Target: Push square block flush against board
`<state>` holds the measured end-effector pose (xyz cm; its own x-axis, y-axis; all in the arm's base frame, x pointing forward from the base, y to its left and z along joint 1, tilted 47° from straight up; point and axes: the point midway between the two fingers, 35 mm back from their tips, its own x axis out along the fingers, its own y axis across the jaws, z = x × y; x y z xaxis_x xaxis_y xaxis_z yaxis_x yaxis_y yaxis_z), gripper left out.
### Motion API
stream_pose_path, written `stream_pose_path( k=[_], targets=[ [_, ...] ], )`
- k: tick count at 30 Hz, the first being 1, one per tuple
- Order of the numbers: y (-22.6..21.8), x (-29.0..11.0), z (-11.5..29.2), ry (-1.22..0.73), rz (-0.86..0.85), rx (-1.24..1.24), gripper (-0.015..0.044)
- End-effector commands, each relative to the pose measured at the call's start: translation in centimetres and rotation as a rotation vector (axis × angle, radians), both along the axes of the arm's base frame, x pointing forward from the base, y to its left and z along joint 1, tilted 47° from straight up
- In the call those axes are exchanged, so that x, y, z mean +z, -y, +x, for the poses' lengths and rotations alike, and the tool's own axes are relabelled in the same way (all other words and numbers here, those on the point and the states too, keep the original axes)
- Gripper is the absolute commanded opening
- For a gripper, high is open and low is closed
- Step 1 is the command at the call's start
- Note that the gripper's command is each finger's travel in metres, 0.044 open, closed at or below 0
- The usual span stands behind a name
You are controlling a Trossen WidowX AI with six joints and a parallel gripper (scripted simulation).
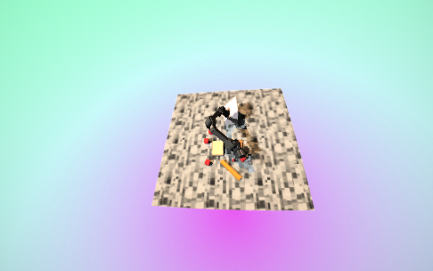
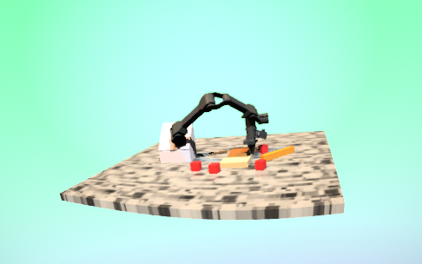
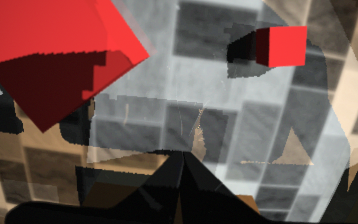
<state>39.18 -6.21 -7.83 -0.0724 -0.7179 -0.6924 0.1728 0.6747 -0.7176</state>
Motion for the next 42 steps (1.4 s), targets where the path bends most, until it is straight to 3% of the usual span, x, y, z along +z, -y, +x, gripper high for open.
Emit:
stream_pose_path(
  k=[1, 15, 42],
  targets=[
    [0.0, -0.3, -0.4, -0.007, -0.004, 0.009, 0.0],
    [-0.3, -0.5, -2.2, -0.008, -0.004, 0.009, 0.0],
    [0.2, -0.2, 2.0, -0.006, -0.004, 0.009, 0.0]
  ],
)
